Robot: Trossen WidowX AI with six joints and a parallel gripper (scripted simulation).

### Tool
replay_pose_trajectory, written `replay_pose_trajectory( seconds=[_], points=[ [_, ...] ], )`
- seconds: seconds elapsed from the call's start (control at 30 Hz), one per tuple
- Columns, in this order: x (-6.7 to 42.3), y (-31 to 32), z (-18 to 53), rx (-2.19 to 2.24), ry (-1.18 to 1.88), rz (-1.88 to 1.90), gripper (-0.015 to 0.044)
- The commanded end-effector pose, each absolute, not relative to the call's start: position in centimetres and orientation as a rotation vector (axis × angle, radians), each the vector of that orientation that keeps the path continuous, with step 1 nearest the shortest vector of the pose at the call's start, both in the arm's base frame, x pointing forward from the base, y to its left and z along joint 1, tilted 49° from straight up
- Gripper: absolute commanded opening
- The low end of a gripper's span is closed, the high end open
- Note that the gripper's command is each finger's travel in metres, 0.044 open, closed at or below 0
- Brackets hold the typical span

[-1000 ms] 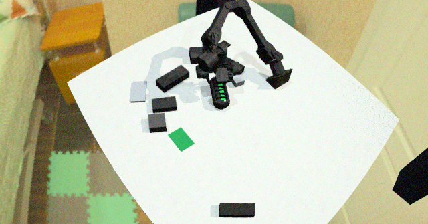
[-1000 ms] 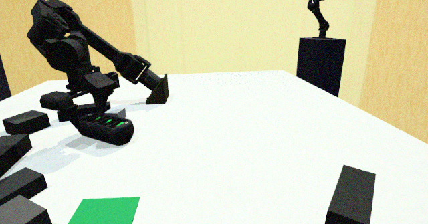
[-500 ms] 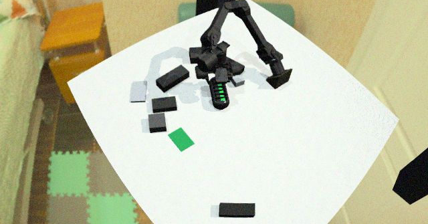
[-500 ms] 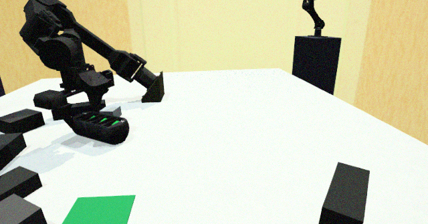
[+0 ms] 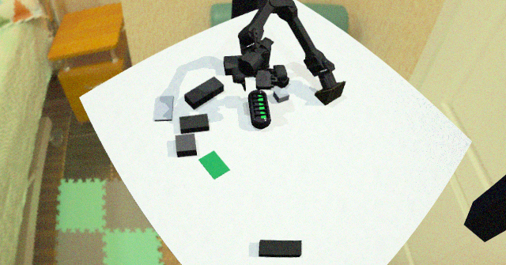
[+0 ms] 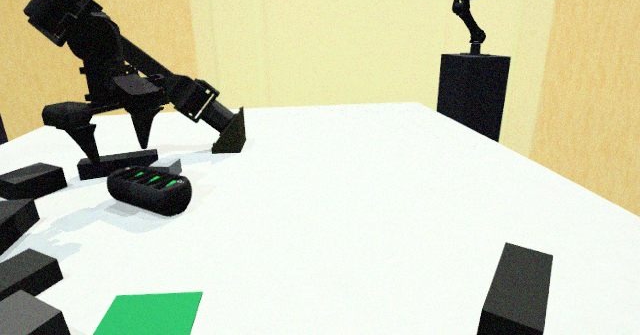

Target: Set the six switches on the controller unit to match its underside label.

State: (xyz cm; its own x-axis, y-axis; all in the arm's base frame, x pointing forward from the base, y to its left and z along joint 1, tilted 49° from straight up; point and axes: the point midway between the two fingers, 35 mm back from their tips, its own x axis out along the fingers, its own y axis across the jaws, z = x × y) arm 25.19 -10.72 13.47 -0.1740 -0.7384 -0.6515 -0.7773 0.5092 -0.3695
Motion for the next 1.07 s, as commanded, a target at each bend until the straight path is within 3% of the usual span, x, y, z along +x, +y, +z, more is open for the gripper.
replay_pose_trajectory(
  seconds=[0.0,0.17,0.37,0.73,1.03],
  points=[
    [25.1,-10.5,13.9,-1.229,1.932,0.051,0.044],
    [25.1,-10.5,13.9,-1.229,1.932,0.051,0.044],
    [26.1,-5.2,18.6,-1.284,1.785,0.08,0.0282],
    [26.0,-4.9,18.8,-1.286,1.779,0.082,0.0],
    [26.0,-4.9,18.8,-1.286,1.779,0.082,0.0]
  ],
)
